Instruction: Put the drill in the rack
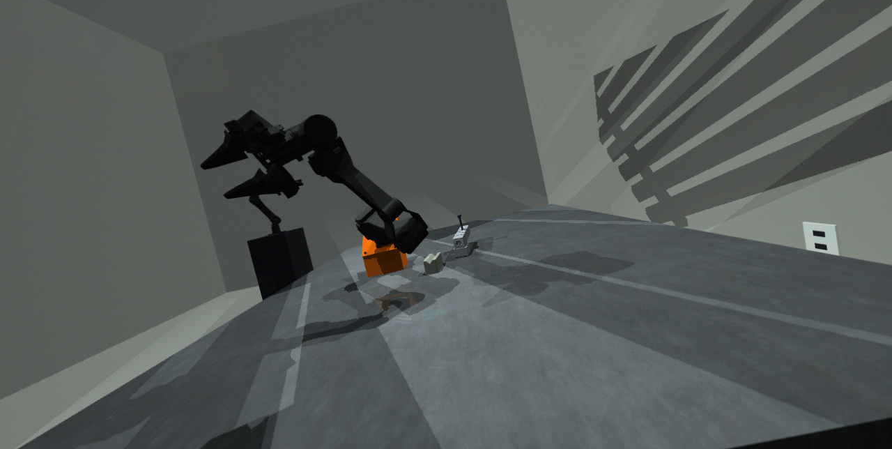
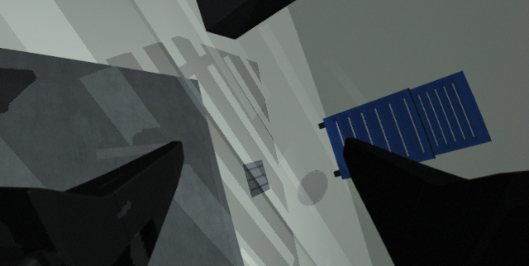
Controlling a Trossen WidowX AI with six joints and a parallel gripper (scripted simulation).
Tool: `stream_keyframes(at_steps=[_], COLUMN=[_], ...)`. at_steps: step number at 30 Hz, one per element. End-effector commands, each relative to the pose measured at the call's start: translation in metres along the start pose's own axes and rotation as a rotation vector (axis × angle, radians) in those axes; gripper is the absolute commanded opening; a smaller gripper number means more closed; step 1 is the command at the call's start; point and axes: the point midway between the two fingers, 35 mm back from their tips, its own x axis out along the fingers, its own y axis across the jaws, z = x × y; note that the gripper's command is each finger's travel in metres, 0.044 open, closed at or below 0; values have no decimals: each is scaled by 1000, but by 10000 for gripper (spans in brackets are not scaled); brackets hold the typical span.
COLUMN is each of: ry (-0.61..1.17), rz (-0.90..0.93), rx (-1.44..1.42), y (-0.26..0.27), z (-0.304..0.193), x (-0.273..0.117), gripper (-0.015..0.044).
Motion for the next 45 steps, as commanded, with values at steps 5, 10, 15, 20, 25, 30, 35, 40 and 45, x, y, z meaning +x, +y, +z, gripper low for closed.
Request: stream_keyframes(at_steps=[5,10,15,20,25,30,35,40,45], ry=[0,-6,-57,-116,-181,-253,-329,-401,-466], rz=[0,-29,-252,-503,-767,-1043,-1327,-1599,-1831], rx=[0,28,227,417,592,751,898,1013,1099], y=[0,-10,-80,-150,-209,-253,-278,-280,-264], z=[0,0,-8,-27,-54,-88,-126,-163,-194], x=[0,0,-11,-40,-87,-149,-221,-294,-358], gripper=[269,138,6,0,0,0,0,0,0])
